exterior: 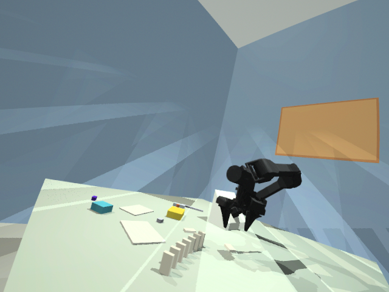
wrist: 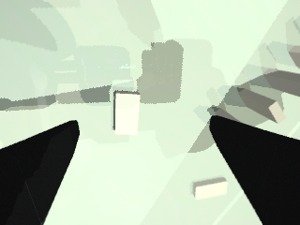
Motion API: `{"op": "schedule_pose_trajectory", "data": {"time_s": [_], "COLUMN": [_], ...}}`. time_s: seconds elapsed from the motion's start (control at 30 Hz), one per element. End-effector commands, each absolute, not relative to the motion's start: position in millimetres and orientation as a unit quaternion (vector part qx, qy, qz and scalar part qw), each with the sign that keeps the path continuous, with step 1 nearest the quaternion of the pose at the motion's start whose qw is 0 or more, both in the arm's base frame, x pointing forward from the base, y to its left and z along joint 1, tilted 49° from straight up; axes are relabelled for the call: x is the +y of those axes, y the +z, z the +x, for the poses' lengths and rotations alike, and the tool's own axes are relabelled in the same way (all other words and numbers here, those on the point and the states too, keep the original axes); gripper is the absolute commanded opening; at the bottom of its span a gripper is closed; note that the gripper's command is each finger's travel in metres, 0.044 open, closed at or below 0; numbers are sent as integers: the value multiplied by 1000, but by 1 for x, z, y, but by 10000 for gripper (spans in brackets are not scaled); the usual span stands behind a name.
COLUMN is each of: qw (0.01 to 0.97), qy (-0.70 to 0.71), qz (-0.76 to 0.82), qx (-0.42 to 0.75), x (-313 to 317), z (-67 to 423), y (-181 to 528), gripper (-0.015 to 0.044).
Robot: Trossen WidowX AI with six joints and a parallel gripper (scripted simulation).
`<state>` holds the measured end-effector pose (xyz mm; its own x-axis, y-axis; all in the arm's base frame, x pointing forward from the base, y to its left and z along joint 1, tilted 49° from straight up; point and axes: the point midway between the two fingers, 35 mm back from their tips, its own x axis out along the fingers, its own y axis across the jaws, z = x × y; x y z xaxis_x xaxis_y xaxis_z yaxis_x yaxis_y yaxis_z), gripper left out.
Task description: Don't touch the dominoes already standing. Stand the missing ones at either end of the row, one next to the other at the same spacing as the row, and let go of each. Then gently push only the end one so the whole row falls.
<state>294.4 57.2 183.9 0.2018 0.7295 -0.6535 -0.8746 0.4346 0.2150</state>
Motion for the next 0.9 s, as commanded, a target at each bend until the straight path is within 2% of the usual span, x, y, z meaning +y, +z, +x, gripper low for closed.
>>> {"op": "schedule_pose_trajectory", "data": {"time_s": [0.0,0.23,0.53,0.87], "qw": [755,755,755,756], "qy": [523,523,524,524], "qz": [-59,-59,-58,-58], "qx": [391,391,389,389], "x": [58,61,106,115], "z": [284,285,293,294], "y": [176,173,137,132], "gripper": [440,440,440,440]}}
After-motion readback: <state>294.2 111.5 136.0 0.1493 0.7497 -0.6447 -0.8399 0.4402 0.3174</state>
